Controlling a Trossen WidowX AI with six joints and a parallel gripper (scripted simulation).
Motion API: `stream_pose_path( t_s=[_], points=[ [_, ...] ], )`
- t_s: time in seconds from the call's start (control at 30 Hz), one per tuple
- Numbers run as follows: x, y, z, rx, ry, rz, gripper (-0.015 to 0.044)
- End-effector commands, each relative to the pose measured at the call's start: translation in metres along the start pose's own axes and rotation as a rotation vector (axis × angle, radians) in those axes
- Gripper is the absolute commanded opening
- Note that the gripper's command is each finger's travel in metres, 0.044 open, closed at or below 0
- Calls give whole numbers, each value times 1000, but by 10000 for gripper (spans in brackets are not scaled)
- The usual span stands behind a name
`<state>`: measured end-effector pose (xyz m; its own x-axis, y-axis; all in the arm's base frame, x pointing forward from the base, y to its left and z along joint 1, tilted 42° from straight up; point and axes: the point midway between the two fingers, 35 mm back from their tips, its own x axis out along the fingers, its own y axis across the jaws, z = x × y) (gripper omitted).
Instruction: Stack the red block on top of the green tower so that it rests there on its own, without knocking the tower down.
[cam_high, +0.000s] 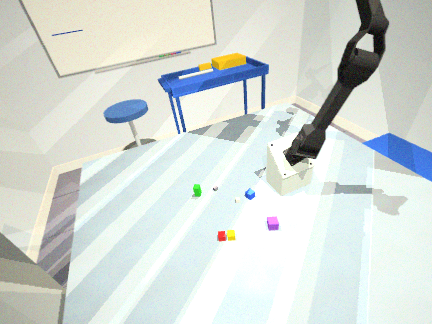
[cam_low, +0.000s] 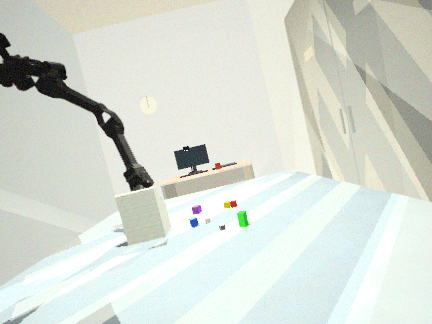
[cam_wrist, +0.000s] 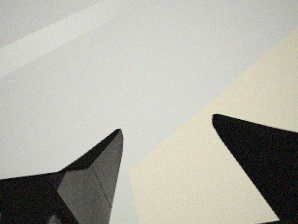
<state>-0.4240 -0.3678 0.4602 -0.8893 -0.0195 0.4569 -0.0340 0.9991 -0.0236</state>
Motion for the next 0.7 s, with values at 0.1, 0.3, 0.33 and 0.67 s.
stream_pose_path(
  t_s=[0.1, 0.3, 0.33, 0.67],
  points=[
    [-12, -18, -1, -43, -12, -53, 440],
    [-65, -81, -7, -204, -32, -260, 440],
    [-72, -88, -7, -228, -34, -286, 440],
    [-166, -161, -7, -485, 0, -601, 440]
  ],
)
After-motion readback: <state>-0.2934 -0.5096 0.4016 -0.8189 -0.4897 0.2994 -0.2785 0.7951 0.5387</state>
